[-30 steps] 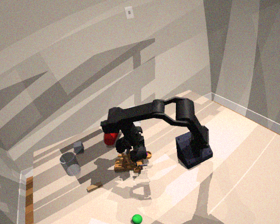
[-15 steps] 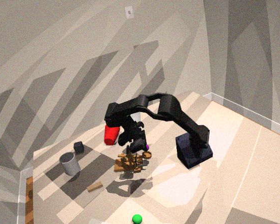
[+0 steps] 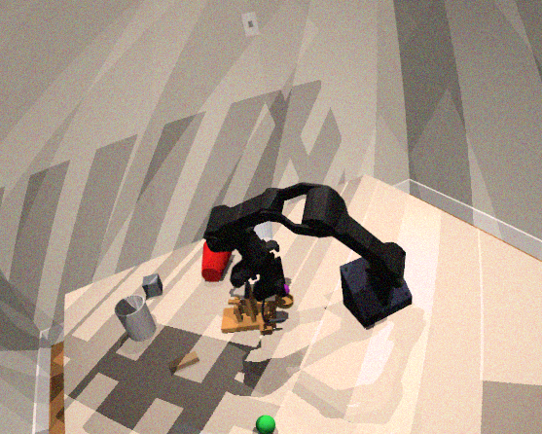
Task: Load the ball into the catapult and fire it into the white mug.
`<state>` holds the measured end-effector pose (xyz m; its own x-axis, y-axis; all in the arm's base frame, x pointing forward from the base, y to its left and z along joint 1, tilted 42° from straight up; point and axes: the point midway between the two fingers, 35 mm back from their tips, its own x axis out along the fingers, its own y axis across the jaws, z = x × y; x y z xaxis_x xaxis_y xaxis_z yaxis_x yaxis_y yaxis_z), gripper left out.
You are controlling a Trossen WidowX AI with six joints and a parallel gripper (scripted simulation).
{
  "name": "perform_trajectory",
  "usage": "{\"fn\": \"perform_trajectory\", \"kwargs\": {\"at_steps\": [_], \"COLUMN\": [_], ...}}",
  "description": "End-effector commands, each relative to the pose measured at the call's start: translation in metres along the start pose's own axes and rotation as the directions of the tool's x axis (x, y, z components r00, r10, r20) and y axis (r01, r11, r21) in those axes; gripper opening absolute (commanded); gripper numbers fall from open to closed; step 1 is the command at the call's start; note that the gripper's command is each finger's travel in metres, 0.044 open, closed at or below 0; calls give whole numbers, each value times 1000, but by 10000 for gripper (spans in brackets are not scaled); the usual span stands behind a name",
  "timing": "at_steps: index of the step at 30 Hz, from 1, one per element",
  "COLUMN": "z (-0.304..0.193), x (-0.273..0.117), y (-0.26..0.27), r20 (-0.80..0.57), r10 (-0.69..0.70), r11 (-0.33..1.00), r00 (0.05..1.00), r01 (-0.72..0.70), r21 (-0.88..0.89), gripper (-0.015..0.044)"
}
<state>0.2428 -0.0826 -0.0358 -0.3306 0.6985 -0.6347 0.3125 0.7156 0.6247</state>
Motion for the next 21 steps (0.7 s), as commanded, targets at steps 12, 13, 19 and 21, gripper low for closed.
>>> {"fn": "perform_trajectory", "kwargs": {"at_steps": [12, 13, 19, 21], "z": [3, 3, 3, 3], "x": [8, 8, 8, 8], "y": [0, 0, 0, 0], "r20": [-1, -1, -1, -1], "r10": [0, 0, 0, 0], "r11": [1000, 1000, 1000, 1000], "r00": [1000, 1000, 1000, 1000], "r01": [0, 0, 0, 0], "r21": [-1, -1, -1, -1], "gripper": [0, 26, 184, 236]}}
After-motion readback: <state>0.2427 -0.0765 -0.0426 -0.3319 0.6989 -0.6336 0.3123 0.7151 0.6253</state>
